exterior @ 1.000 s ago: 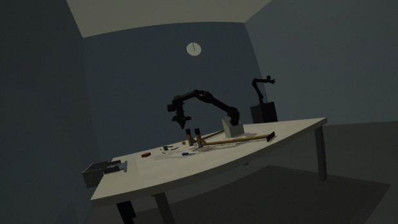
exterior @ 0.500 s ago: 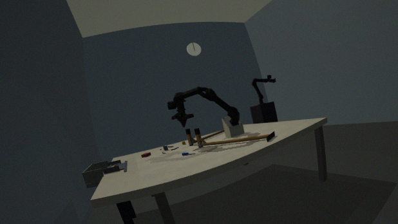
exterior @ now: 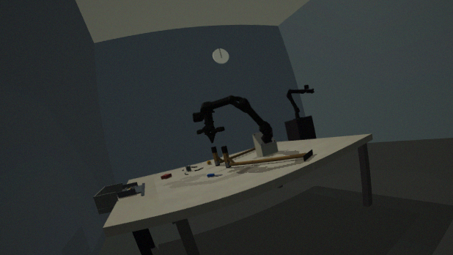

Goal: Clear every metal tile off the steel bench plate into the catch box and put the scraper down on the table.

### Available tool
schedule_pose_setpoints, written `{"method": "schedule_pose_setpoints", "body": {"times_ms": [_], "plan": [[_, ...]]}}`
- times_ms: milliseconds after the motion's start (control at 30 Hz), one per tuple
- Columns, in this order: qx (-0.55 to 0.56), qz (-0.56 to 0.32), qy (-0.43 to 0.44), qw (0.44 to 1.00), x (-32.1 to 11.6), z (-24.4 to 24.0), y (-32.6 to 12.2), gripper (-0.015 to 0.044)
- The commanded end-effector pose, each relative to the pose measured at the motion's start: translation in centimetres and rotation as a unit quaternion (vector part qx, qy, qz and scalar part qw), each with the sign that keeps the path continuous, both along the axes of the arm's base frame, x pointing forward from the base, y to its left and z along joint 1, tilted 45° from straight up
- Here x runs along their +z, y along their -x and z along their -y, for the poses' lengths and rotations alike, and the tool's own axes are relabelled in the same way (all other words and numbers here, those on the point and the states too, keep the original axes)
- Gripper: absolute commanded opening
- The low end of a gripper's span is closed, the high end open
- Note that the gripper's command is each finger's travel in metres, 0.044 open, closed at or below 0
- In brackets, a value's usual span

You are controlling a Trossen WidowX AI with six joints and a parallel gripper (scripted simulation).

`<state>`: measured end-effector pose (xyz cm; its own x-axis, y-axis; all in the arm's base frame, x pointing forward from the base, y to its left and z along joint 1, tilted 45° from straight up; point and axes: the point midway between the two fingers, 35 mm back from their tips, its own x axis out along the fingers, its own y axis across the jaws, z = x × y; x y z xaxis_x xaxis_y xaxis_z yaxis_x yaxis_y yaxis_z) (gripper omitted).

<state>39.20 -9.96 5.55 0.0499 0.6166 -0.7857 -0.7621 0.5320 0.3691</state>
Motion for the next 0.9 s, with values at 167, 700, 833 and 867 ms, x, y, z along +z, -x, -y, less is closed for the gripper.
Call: {"method": "schedule_pose_setpoints", "body": {"times_ms": [167,700,833,867], "plan": [[0.047,0.036,-0.003,0.998,3.0,-2.6,1.1,0.0],[0.126,0.098,-0.007,0.987,7.6,-6.9,3.7,0.0],[0.146,0.114,-0.008,0.983,8.6,-7.9,4.5,0.0],[0.151,0.118,-0.009,0.982,8.9,-8.2,4.7,0.0]]}}
